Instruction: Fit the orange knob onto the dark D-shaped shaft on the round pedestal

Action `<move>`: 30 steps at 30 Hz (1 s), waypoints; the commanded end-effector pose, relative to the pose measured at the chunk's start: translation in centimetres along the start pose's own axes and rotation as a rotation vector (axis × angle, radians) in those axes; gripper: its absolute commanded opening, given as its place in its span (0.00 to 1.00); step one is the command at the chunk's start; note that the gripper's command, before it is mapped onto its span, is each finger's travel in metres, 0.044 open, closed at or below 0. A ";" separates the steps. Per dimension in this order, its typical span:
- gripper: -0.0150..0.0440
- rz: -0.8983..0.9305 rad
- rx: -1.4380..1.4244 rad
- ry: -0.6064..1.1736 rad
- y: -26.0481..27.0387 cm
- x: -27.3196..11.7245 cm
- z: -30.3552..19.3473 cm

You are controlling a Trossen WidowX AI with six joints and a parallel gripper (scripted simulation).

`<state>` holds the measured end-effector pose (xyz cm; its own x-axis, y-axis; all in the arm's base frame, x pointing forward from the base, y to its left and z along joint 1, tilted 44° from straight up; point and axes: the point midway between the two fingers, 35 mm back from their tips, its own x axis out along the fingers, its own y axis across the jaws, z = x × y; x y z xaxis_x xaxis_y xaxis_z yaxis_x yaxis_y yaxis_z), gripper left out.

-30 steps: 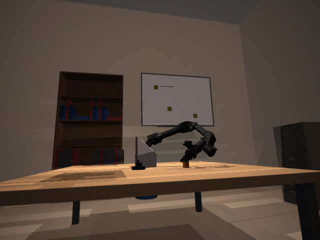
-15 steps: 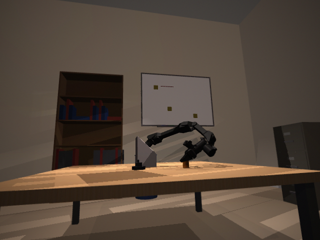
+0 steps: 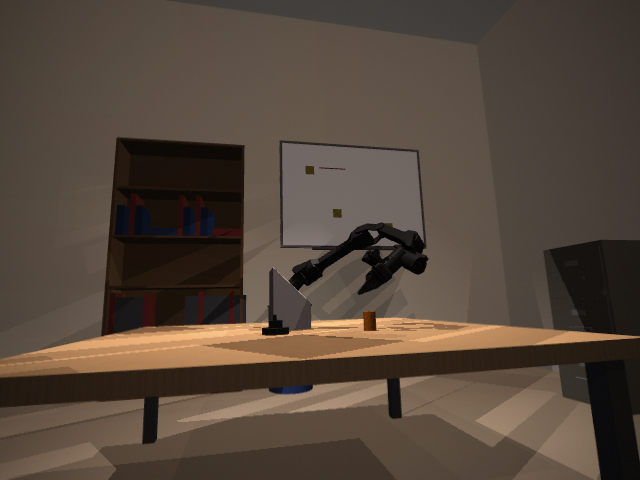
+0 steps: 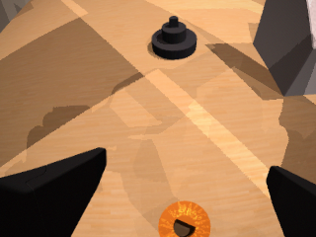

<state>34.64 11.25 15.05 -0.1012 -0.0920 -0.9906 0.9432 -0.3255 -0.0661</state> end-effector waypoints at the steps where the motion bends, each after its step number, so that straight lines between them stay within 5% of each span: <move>1: 1.00 -0.013 -0.022 -0.017 -0.5 0.4 0.2; 5: 1.00 -0.032 -0.011 0.040 -0.5 0.6 0.2; 15: 1.00 -0.094 0.033 0.857 0.0 -1.1 1.1; 30: 1.00 -0.030 -0.100 0.877 0.0 -1.2 1.1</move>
<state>34.47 10.20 16.32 0.1149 0.6770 -0.7270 0.9452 -0.2998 -0.1297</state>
